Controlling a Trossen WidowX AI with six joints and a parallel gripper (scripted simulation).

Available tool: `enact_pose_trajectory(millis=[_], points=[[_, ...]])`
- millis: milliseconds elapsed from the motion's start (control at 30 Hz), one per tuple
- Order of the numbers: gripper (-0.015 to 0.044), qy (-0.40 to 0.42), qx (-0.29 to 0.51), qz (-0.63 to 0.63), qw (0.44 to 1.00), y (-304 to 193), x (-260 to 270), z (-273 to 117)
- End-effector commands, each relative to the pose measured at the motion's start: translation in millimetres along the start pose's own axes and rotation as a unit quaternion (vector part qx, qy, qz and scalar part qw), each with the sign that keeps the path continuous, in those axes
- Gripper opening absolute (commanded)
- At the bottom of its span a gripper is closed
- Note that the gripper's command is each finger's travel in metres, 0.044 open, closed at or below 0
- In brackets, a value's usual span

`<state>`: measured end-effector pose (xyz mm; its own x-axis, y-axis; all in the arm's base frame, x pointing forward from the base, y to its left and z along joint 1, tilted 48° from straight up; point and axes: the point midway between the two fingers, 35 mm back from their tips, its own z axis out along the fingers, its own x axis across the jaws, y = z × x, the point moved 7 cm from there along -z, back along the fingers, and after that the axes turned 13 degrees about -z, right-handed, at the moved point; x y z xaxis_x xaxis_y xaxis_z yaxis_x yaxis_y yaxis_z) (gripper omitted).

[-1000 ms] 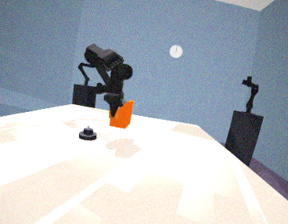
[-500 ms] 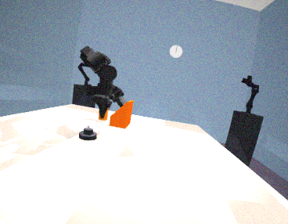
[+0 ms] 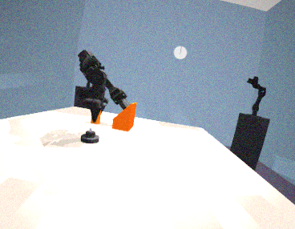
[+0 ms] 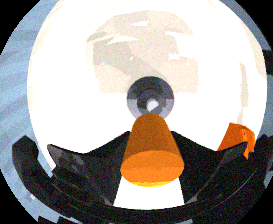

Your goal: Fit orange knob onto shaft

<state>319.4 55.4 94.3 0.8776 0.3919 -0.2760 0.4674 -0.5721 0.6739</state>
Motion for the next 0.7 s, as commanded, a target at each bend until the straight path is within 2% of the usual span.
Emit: enact_pose_trajectory(millis=[0, 267, 667], points=[[0.0, 0.003, -0.007, 0.001, 1.0, 12.6, -7.1, 0.4], [0.0, 0.002, -0.008, -0.02, 1.0, 15.4, -9.3, 1.8], [0.0, 0.001, -0.009, -0.179, 0.984, 18.7, -9.7, 1.8]])
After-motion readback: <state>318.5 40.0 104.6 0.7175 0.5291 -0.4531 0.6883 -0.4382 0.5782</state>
